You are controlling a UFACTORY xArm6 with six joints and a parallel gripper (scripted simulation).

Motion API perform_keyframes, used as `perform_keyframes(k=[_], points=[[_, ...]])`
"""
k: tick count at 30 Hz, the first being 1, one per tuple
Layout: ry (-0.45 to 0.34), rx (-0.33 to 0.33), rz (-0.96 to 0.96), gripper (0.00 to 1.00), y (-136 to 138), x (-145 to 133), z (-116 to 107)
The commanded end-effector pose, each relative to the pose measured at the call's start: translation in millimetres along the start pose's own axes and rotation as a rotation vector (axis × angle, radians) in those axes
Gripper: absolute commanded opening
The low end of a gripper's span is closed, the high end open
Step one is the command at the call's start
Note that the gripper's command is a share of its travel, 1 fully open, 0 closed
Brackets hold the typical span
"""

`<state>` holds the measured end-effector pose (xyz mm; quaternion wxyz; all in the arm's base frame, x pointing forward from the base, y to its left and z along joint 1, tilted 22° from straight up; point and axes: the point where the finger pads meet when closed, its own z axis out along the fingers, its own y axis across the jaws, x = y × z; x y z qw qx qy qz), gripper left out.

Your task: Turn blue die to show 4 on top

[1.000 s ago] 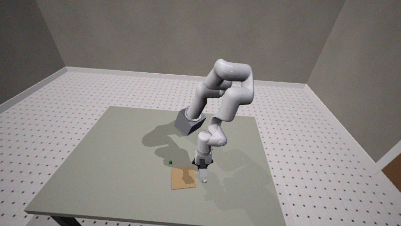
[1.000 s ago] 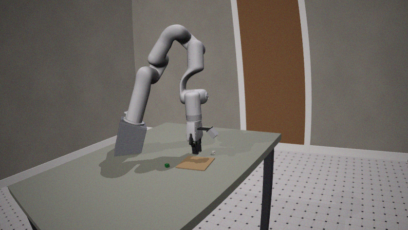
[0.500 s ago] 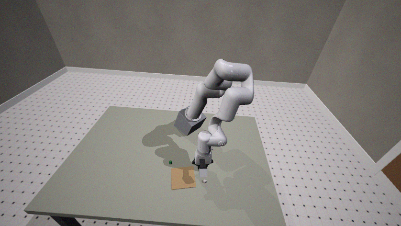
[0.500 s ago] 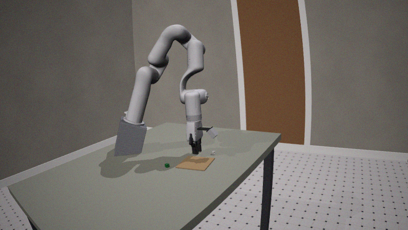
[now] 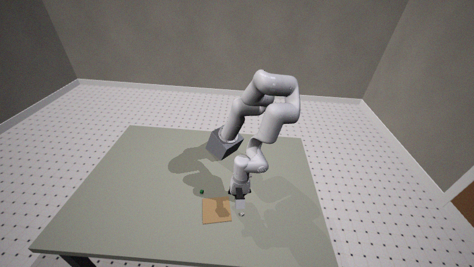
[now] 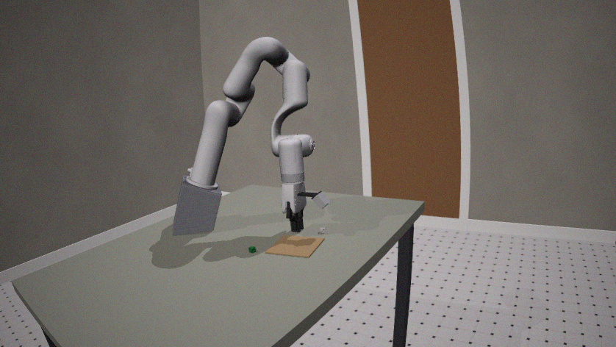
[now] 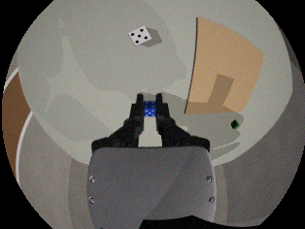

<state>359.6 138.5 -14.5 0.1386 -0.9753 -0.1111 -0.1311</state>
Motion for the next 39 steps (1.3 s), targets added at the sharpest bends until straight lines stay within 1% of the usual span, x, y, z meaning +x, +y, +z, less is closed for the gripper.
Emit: perform_keyframes(k=[1,28,33,39], points=[[0.002,0.0,0.0,0.11,-0.1,0.9,-0.5],[0.002,0.0,0.0,0.11,-0.1,0.9,-1.5],[0.002,0.0,0.0,0.11,-0.1,0.9,-5.2],[0.002,0.0,0.0,0.11,-0.1,0.9,-22.2]])
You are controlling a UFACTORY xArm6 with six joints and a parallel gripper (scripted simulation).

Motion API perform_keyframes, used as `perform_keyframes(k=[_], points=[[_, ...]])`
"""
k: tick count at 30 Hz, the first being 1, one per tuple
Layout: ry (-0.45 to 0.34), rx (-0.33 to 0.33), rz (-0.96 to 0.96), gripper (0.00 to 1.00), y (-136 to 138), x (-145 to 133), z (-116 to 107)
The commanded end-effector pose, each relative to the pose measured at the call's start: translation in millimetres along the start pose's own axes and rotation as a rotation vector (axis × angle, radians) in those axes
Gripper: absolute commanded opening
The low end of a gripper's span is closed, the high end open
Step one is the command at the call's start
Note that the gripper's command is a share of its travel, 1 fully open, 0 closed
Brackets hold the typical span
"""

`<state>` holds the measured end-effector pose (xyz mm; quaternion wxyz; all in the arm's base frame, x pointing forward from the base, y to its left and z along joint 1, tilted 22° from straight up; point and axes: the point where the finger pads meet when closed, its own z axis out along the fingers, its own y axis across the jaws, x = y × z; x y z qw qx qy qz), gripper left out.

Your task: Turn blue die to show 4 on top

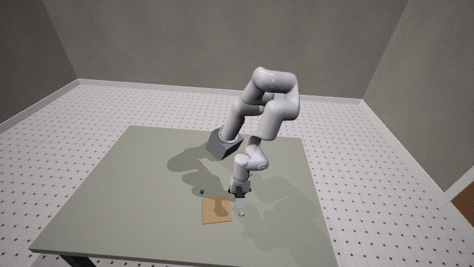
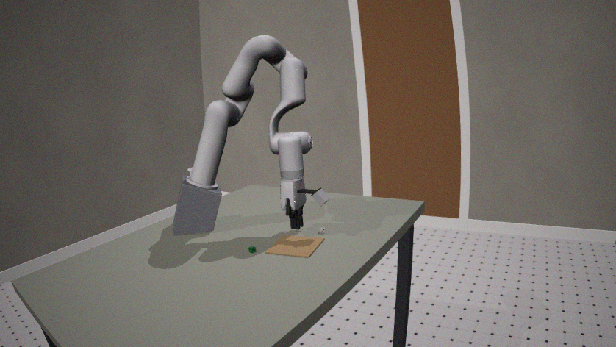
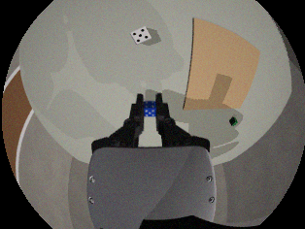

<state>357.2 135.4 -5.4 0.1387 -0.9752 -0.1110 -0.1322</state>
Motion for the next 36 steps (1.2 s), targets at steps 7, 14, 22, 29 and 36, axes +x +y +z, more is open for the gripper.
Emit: perform_keyframes(k=[7,14,22,29,36], points=[[0.0,0.0,0.0,0.11,-0.2,1.1,-40.8],[0.0,0.0,0.0,0.11,-0.2,1.1,-61.2],[0.0,0.0,0.0,0.11,-0.2,1.1,-85.6],[0.0,0.0,0.0,0.11,-0.2,1.1,-90.4],[0.0,0.0,0.0,0.11,-0.2,1.1,-90.5]])
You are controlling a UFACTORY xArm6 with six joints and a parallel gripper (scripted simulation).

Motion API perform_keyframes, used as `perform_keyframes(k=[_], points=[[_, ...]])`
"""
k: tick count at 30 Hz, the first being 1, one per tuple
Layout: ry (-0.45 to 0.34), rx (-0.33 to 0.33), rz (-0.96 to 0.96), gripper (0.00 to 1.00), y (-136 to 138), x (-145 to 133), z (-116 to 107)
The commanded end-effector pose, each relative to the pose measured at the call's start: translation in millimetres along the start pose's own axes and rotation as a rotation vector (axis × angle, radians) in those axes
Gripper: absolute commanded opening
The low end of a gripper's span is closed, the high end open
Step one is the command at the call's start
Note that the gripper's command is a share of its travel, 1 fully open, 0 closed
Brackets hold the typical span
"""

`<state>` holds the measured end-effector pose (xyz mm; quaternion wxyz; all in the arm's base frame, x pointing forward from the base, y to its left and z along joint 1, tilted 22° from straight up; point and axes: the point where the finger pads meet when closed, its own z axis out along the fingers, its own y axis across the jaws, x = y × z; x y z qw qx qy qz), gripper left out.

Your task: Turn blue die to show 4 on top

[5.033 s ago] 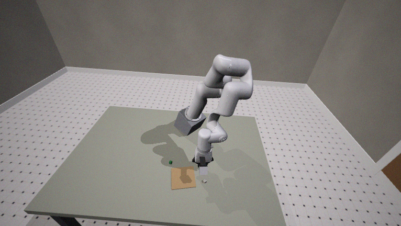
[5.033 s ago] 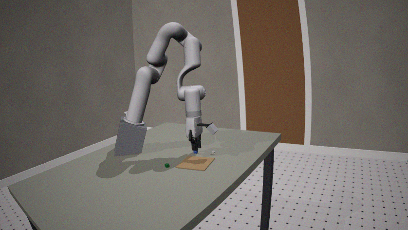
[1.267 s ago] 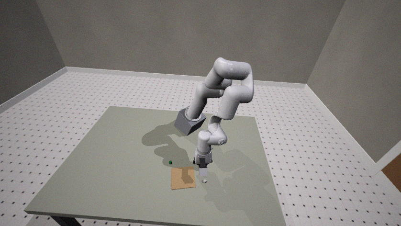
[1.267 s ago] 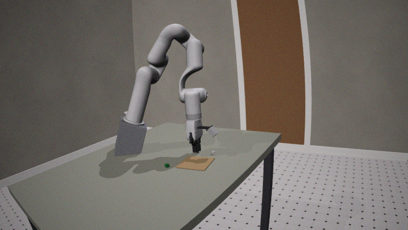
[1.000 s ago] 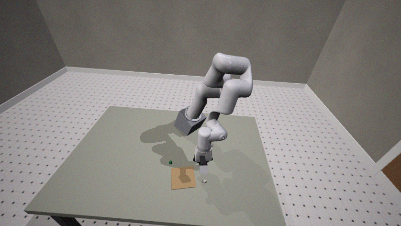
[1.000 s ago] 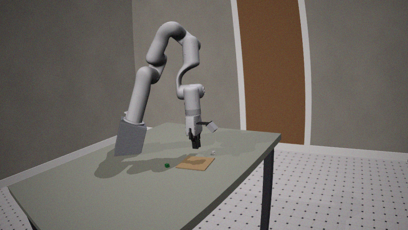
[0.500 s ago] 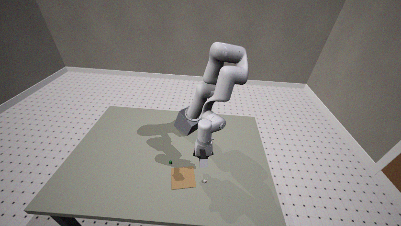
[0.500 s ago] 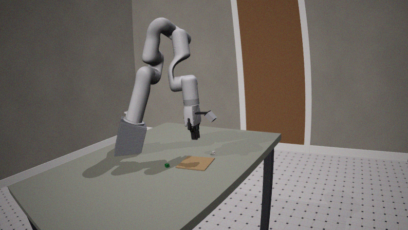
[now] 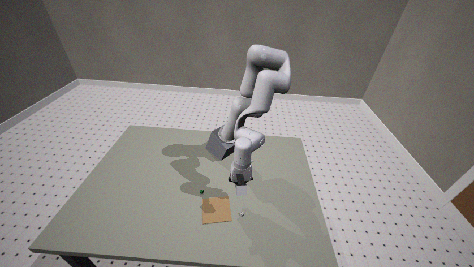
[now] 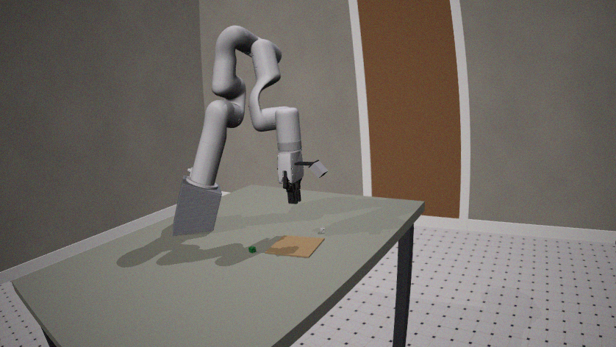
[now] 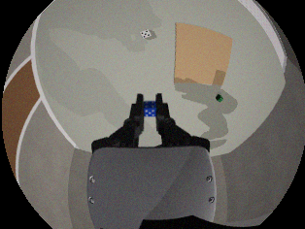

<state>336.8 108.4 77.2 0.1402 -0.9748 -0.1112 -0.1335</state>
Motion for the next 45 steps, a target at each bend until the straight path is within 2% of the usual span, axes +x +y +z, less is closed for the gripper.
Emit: perform_keyframes(k=[1,4,7,9,12,14,16,19,28,33,40,43,45], points=[[-0.003,-0.003,0.0,0.11,-0.4,1.3,-1.3],[-0.004,-0.004,-0.018,0.11,4.9,5.8,-1.1],[-0.007,-0.006,-0.1,0.11,30.9,24.8,-0.3],[-0.007,-0.006,-0.1,0.11,30.9,24.8,-0.3],[-0.007,-0.005,-0.216,0.11,73.2,47.6,1.1],[-0.007,-0.005,-0.216,0.11,73.2,47.6,1.1],[-0.006,-0.003,-0.278,0.11,98.3,57.4,1.8],[-0.004,-0.003,-0.311,0.11,112.2,61.8,2.1],[0.009,0.002,-0.317,0.11,114.6,62.5,2.2],[0.074,0.018,-0.318,0.11,114.3,61.9,2.0],[0.255,0.044,-0.315,0.11,115.9,58.1,1.8],[0.265,0.044,-0.315,0.11,116.0,58.1,1.8],[0.328,0.057,-0.314,0.11,116.0,56.6,1.7]])
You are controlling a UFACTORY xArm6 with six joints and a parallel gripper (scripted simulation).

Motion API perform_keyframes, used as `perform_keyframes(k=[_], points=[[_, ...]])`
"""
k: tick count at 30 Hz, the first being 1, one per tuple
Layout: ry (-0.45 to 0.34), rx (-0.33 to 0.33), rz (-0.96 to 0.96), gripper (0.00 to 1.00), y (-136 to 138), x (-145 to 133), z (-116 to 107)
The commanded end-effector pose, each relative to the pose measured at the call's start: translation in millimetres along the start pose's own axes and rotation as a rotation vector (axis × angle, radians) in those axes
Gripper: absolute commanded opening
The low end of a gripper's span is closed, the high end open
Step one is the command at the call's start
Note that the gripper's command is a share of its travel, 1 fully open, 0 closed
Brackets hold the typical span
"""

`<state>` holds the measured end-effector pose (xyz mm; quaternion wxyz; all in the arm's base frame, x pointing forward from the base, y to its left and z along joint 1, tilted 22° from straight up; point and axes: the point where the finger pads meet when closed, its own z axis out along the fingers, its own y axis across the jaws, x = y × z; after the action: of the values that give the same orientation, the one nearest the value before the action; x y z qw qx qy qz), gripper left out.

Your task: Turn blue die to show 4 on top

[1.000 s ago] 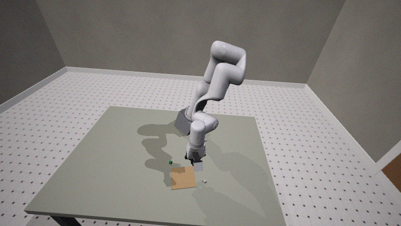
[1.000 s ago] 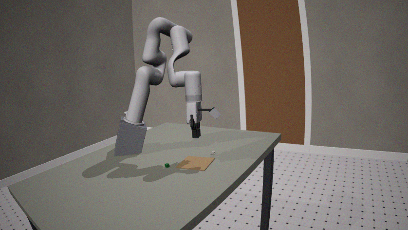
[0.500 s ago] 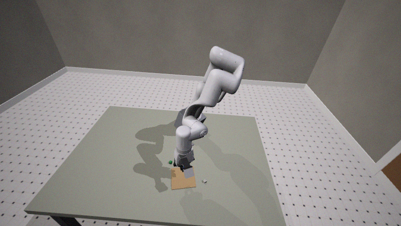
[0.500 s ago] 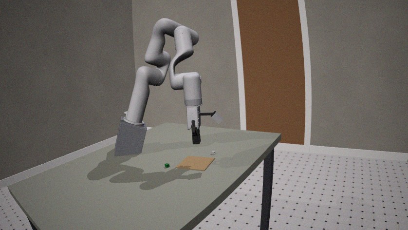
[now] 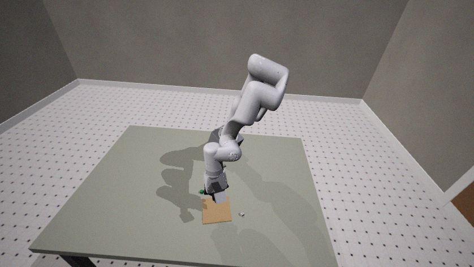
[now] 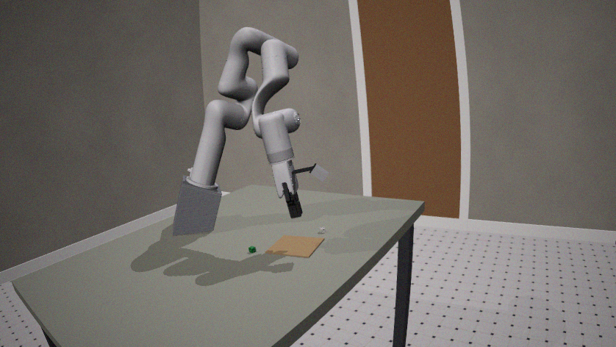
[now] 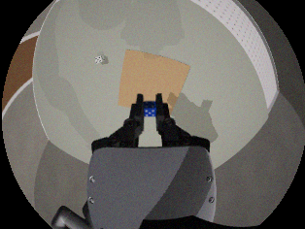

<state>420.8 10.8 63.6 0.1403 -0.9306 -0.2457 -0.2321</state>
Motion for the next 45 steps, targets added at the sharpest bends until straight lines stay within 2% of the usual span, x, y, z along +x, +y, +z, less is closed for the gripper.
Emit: perform_keyframes(k=[1,7,11,12,13,16,18,19,26,29,38,45], points=[[0.176,0.008,-0.014,0.11,-0.4,-0.9,-0.8],[0.266,-0.002,-0.015,0.11,1.3,0.1,-2.7],[0.362,0.008,-0.014,0.11,-0.4,-3.3,-1.2],[0.363,0.008,-0.014,0.11,-0.4,-3.3,-1.2],[0.404,0.004,-0.014,0.11,0.2,-3.6,-1.6],[0.413,0.003,-0.015,0.11,0.5,-3.6,-1.8],[0.504,0.01,-0.015,0.11,-0.4,-5.8,-0.9],[0.508,0.009,-0.015,0.11,-0.3,-5.9,-0.9],[0.676,0.008,-0.015,0.11,0.3,-8.2,-1.8],[0.698,0.005,-0.015,0.11,0.7,-8.4,-2.4],[0.7,0.005,-0.015,0.11,0.8,-8.7,-0.9],[0.7,0.005,-0.015,0.11,0.9,-11.1,13.1]])
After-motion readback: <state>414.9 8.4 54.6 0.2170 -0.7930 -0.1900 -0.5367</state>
